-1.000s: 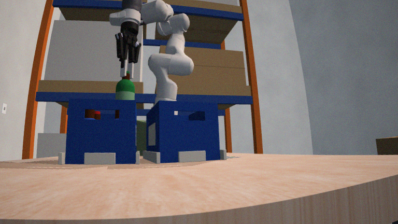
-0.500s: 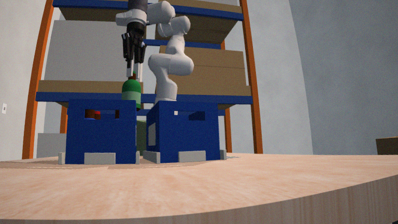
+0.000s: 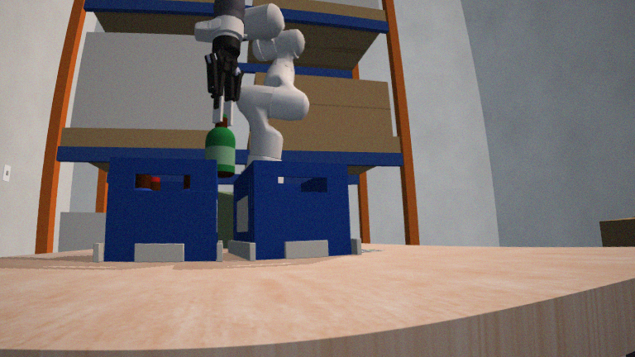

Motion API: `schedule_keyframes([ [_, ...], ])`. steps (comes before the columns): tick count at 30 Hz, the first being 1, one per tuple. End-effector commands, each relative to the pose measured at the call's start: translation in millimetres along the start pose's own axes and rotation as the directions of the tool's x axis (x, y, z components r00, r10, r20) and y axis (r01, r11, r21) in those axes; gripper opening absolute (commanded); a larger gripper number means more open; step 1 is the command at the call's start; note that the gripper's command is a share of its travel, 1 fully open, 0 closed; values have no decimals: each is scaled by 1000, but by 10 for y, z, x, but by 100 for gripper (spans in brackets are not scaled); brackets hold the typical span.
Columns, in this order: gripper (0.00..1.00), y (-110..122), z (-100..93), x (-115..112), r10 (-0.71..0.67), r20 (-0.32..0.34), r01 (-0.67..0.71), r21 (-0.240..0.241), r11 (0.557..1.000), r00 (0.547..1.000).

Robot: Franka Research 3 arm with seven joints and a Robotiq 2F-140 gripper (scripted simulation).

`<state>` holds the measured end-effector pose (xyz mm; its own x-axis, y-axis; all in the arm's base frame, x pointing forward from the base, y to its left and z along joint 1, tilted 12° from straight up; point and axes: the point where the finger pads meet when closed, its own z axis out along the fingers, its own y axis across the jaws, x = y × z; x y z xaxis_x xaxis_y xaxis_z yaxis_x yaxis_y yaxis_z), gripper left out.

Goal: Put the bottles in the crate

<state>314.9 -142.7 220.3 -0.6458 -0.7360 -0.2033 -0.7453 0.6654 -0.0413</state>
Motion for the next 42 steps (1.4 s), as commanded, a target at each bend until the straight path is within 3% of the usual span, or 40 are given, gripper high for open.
schedule_keyframes([
  [1,0,26,-32,-56,26,5,-26,6,1000,1000],
  [42,0,535,-32,-593,26,5,-26,6,1000,1000],
])
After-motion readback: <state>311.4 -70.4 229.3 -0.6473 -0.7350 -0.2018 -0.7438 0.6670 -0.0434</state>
